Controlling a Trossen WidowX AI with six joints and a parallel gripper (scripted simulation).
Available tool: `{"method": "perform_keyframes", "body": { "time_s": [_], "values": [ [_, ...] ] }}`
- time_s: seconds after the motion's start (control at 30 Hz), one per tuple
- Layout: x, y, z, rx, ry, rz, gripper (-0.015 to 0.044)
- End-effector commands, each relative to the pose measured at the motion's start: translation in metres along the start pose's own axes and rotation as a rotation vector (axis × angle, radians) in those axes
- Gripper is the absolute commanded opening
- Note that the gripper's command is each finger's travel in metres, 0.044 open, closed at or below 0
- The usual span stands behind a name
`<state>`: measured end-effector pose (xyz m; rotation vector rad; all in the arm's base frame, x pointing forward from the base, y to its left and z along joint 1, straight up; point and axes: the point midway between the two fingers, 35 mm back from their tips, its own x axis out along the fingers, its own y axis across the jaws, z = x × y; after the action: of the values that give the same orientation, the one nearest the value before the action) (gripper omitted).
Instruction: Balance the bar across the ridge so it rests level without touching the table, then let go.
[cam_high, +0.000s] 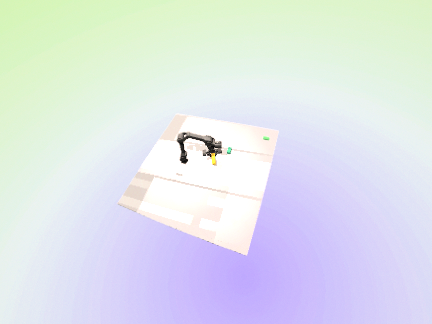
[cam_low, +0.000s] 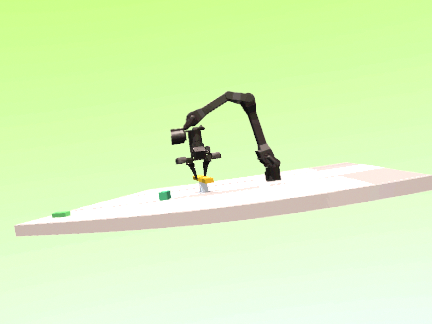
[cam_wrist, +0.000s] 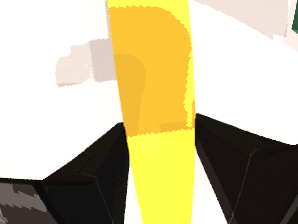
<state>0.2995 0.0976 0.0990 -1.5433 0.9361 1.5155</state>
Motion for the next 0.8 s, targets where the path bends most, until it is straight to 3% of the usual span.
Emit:
{"method": "perform_keyframes", "body": {
  "time_s": [0.0,0.77],
  "values": [
    [0.0007,-0.0001,-0.0003,0.002,0.002,0.0,0.0],
    [0.0026,0.0002,-0.0003,0.002,0.002,0.0,0.0]
  ]
}}
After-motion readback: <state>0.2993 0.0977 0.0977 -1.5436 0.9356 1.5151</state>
